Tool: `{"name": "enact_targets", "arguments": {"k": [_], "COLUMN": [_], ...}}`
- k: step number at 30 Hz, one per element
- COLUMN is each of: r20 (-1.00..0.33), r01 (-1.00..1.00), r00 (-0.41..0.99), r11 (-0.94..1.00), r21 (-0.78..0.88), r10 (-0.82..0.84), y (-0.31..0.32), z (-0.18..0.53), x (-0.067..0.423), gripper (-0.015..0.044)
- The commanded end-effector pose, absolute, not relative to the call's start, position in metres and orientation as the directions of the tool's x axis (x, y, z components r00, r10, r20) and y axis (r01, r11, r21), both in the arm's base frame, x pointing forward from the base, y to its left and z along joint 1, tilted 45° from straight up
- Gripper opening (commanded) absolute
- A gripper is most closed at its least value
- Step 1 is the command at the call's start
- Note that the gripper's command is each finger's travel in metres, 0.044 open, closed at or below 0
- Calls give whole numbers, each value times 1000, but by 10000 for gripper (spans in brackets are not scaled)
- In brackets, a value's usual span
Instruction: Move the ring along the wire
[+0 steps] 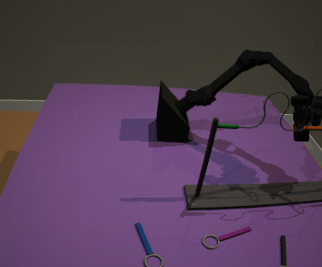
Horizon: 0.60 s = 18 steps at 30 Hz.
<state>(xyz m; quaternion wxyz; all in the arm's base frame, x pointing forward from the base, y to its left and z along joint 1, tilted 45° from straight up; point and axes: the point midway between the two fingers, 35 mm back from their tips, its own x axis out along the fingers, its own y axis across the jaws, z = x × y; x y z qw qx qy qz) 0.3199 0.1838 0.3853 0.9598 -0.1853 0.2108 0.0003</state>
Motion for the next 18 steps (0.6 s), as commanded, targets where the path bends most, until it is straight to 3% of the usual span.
{"name": "enact_targets", "arguments": {"k": [1, 18], "r20": [-386, -346], "r01": [-62, -44], "r00": [916, 922], "r11": [915, 842], "r21": [-398, -537], "r10": [-106, -172], "y": [173, 153], "z": [391, 401], "x": [319, 321], "gripper": [-150, -150]}}
